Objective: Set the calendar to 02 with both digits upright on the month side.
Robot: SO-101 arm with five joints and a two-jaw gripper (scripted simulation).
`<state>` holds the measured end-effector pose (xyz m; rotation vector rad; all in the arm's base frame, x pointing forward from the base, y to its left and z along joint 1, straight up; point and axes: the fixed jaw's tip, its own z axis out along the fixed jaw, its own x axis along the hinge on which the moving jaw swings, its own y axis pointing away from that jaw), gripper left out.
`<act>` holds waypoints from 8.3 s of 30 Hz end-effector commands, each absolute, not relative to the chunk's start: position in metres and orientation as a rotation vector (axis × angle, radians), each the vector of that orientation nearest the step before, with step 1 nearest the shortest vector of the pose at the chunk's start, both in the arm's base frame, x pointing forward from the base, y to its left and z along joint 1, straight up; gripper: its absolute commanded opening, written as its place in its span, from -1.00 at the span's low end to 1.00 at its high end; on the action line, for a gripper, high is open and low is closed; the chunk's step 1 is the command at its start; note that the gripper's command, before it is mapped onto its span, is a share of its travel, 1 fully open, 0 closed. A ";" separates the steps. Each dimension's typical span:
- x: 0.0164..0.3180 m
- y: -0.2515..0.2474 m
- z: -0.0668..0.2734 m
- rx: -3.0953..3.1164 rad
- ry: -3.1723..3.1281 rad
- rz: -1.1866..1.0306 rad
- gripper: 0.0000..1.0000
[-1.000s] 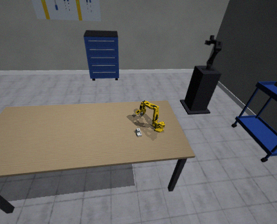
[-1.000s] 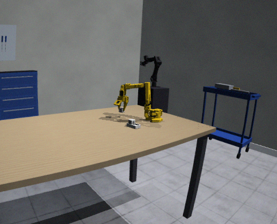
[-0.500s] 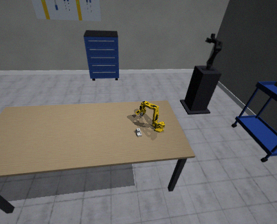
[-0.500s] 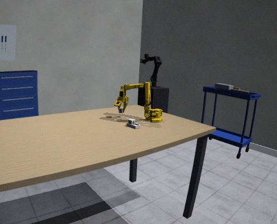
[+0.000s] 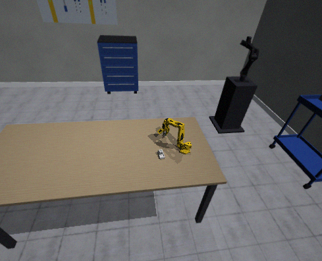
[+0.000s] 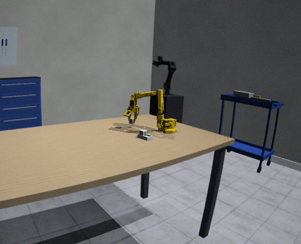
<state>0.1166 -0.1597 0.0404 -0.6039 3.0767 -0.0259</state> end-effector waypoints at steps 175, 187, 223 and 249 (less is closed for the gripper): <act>0.116 -0.163 0.080 -0.600 3.064 -0.064 -0.29; 0.116 -0.163 0.083 -0.599 3.057 -0.089 -0.29; 0.119 -0.157 0.165 -0.596 2.763 -0.717 -0.30; 0.180 -0.018 0.150 -1.726 2.094 -0.530 -0.30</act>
